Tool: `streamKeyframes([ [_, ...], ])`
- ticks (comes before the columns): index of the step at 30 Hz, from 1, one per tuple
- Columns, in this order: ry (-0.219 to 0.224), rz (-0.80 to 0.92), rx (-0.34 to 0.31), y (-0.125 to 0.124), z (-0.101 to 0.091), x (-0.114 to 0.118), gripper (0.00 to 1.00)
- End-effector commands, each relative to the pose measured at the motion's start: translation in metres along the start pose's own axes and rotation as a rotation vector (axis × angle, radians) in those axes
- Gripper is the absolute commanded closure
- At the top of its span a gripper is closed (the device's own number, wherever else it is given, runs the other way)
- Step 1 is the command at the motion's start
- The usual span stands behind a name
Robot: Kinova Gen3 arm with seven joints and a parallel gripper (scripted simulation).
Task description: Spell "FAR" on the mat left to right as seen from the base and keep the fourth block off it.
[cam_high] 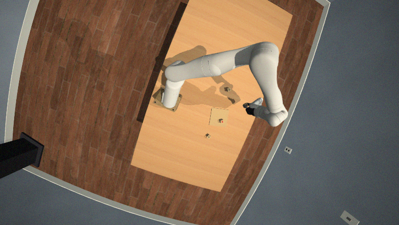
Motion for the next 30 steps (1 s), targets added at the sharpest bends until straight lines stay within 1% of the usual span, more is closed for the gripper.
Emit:
streamKeyframes([
  [1,-0.003,0.005,-0.003,0.001,-0.005,-0.002,0.51],
  [19,-0.003,0.006,-0.002,0.0,-0.005,-0.002,0.51],
  [22,-0.005,0.063,0.0,-0.003,-0.004,-0.014,0.51],
  [24,-0.007,0.17,0.001,-0.008,-0.005,-0.035,0.51],
  [27,-0.007,0.171,0.001,-0.009,-0.005,-0.035,0.51],
  [28,-0.009,0.233,0.002,-0.013,-0.005,-0.05,0.51],
  [30,-0.01,0.319,0.003,-0.018,-0.005,-0.064,0.51],
])
Point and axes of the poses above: the point where the finger pads meet when closed, its own z axis out along the fingers, its own x axis across the jaws, y = z × x, the point moved 2 cm from there along -z, back along the fingers, and after that the axes turned 15 degrees about -z, right-handed, at the moved point
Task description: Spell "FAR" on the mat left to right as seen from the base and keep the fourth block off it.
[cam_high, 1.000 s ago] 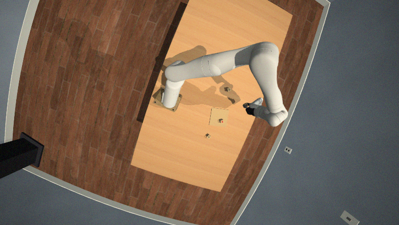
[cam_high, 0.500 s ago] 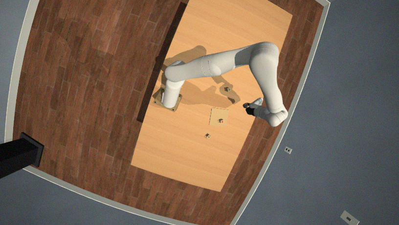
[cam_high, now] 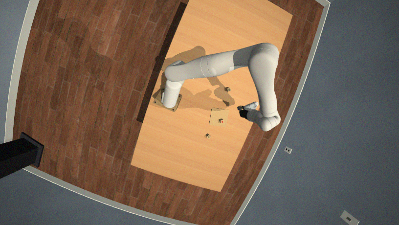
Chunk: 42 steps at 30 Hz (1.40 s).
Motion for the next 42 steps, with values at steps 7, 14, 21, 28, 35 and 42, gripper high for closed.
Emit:
streamKeyframes([
  [7,0.007,0.352,-0.012,-0.006,-0.004,-0.07,0.51],
  [14,0.011,0.513,-0.012,-0.015,-0.005,-0.099,0.51],
  [21,0.017,0.66,-0.011,-0.027,-0.005,-0.127,0.51],
  [28,0.017,0.659,-0.012,-0.027,-0.005,-0.126,0.51],
  [35,0.017,0.66,-0.011,-0.027,-0.004,-0.127,0.51],
  [42,0.015,0.66,-0.02,-0.024,0.011,-0.128,0.51],
])
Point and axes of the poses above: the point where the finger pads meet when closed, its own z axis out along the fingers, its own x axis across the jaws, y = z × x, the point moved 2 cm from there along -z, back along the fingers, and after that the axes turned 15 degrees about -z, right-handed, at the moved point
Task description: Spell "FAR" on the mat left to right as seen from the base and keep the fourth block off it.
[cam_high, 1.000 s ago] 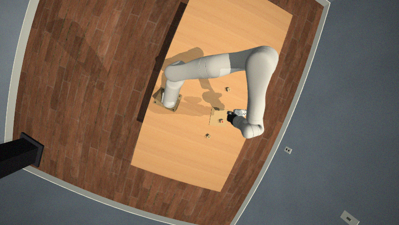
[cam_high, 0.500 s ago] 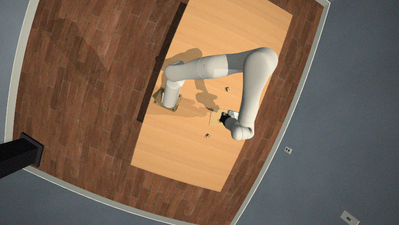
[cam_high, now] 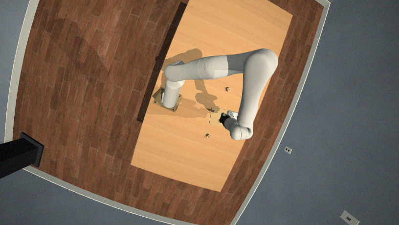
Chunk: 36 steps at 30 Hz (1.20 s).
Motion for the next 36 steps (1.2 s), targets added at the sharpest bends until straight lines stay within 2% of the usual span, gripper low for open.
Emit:
streamKeyframes([
  [1,0.0,0.002,-0.005,0.002,0.013,0.0,0.51],
  [3,0.0,0.002,-0.005,0.002,0.021,0.0,0.51],
  [5,0.0,0.002,-0.005,0.002,0.021,0.0,0.51],
  [14,-0.001,0.002,0.0,0.001,0.064,-0.001,0.51],
  [20,-0.001,0.002,0.003,0.0,0.084,-0.001,0.51],
  [36,0.0,0.001,0.002,0.0,0.089,0.0,0.51],
])
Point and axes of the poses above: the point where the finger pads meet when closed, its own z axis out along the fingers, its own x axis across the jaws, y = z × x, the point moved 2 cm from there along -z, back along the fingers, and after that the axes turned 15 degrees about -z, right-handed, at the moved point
